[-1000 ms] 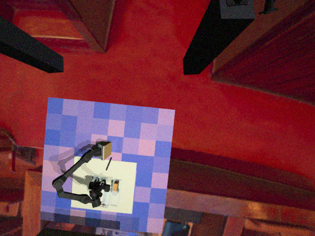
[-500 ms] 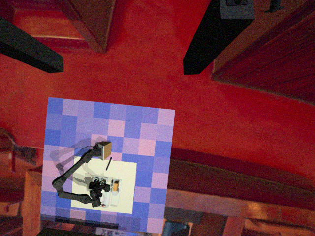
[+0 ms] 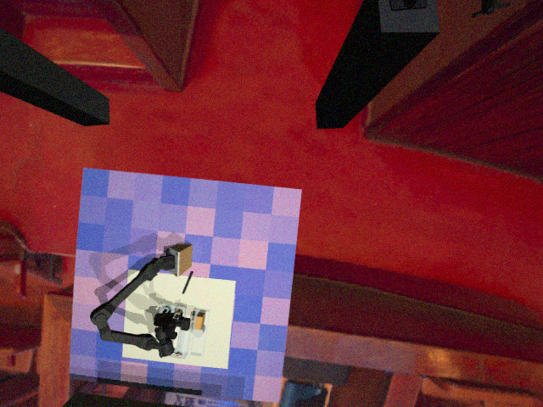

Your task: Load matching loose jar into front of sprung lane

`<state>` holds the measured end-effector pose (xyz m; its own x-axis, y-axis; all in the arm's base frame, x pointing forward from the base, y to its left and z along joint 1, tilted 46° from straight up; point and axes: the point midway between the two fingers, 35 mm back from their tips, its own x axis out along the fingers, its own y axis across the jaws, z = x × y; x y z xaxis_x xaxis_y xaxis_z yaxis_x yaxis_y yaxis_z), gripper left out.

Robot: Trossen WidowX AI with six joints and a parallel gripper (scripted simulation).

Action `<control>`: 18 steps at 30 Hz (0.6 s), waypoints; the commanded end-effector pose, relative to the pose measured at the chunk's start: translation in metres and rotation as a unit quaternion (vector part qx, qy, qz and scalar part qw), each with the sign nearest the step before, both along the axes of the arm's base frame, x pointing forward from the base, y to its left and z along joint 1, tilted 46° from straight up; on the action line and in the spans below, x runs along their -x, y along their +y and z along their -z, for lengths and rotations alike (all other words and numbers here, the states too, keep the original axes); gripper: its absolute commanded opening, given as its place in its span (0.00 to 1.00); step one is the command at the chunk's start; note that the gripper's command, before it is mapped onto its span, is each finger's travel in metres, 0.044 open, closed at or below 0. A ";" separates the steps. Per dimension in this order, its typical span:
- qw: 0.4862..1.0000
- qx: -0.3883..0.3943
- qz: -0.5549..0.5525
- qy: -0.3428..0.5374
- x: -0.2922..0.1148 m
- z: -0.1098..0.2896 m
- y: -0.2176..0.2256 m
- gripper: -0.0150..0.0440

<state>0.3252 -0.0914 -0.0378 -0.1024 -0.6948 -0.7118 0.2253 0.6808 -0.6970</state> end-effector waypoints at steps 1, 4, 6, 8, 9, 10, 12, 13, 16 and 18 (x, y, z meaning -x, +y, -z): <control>1.000 0.007 -0.001 -0.009 -0.004 -0.001 -0.003 0.25; 1.000 0.007 -0.001 -0.009 -0.004 -0.001 -0.004 0.25; 1.000 0.007 -0.001 -0.009 -0.004 0.000 -0.004 0.25; 1.000 0.007 -0.001 -0.009 -0.004 0.000 -0.005 0.25; 1.000 0.007 -0.001 -0.009 -0.004 0.000 -0.005 0.25; 1.000 0.007 -0.001 -0.009 -0.004 0.001 -0.005 0.25; 1.000 0.007 -0.001 -0.009 -0.003 0.001 -0.005 0.25; 1.000 0.007 -0.001 -0.009 -0.003 0.001 -0.006 0.25; 1.000 0.007 -0.001 -0.009 -0.003 0.002 -0.006 0.25; 1.000 0.007 -0.001 -0.009 -0.003 0.002 -0.007 0.25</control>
<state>0.3245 -0.0951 -0.0412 -0.1012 -0.6945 -0.7124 0.2261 0.6812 -0.6963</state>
